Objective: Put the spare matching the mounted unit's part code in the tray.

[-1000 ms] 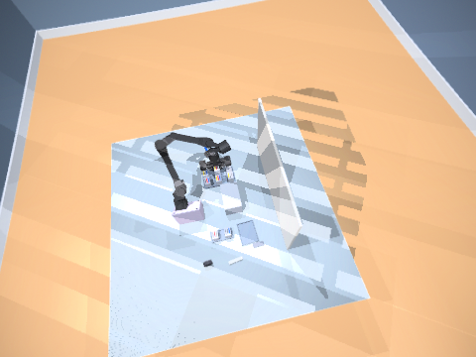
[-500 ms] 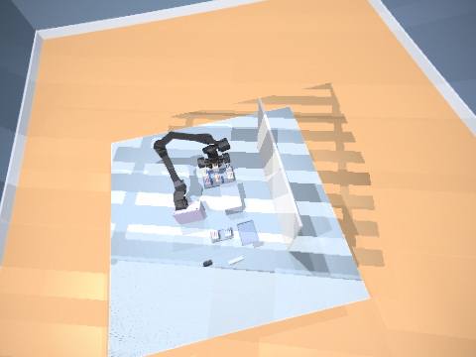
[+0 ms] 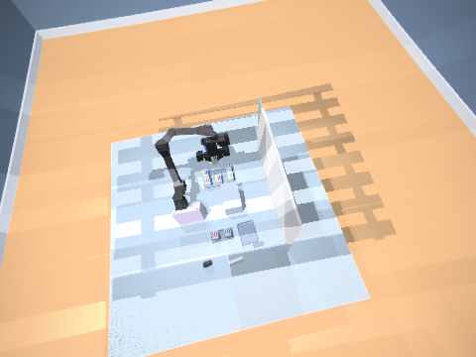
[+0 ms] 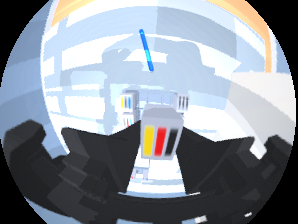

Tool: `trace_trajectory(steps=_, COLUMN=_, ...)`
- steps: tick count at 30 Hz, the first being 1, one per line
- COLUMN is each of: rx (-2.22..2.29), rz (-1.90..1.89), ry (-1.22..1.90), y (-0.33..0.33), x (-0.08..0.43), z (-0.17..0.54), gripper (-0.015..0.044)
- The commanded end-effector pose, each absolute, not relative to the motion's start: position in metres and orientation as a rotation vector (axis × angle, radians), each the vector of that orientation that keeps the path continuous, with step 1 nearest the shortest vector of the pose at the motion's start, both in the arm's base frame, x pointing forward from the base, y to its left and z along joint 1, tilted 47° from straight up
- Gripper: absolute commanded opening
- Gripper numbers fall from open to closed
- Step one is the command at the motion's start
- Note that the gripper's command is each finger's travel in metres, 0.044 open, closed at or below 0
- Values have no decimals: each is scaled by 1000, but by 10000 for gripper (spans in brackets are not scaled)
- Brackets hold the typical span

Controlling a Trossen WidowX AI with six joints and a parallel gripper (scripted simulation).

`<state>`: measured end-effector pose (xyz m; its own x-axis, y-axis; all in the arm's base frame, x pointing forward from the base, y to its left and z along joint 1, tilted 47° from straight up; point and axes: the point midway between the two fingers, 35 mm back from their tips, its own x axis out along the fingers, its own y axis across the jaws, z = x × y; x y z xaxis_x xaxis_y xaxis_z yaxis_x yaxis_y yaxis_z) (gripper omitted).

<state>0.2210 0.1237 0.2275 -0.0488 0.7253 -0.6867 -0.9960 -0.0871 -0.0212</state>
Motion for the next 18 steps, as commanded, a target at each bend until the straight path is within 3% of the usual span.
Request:
trace_trajectory(steps=1, rx=-638, rz=1564, ry=542, y=118, x=222, z=238, gripper=0)
trace_trajectory(steps=18, rx=-670, rz=1539, ry=566, y=79, x=285, z=206, gripper=0)
